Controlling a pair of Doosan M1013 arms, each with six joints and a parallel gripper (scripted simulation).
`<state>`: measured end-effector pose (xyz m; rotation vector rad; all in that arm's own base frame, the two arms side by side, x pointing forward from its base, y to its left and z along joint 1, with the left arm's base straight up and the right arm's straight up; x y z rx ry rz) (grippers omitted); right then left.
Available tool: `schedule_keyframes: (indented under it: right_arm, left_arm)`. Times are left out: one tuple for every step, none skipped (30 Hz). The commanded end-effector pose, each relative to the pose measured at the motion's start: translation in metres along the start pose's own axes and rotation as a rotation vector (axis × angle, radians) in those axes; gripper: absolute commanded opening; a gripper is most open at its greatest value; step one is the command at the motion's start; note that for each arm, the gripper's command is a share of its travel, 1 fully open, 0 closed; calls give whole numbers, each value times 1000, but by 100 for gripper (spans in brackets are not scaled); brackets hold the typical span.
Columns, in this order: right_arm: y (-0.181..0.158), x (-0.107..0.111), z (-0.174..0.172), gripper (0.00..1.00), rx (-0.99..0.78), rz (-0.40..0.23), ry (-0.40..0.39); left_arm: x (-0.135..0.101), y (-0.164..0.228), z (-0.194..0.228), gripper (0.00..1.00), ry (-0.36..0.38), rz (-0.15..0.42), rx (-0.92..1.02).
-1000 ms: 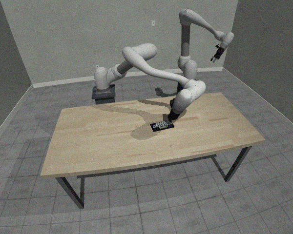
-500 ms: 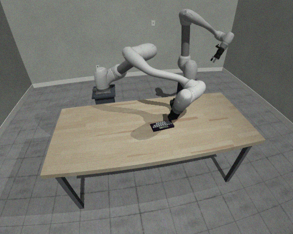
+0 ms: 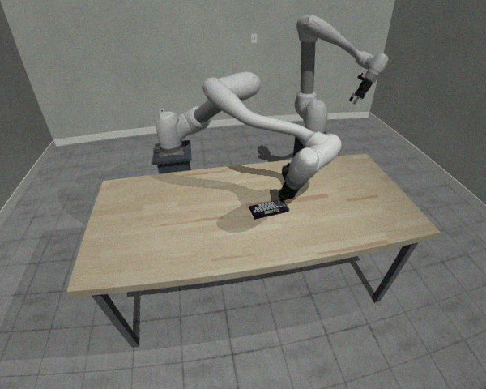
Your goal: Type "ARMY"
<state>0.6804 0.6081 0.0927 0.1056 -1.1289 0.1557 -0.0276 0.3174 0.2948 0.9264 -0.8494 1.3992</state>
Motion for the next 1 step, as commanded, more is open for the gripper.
schedule_keyframes:
  right_arm:
    - [4,7,1,0,-6,-10,-5]
  left_arm:
    - [0,0,3,100,5,3,5]
Point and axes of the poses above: on each arm, the point where the finger pads meet when closed, its own x axis back along the fingers, its own y axis across the jaws, z = x × y, the point moved 3 cm from there along x, back along the fingers, and after that the axes turned 1 degree about x, right-handed, at the moved point
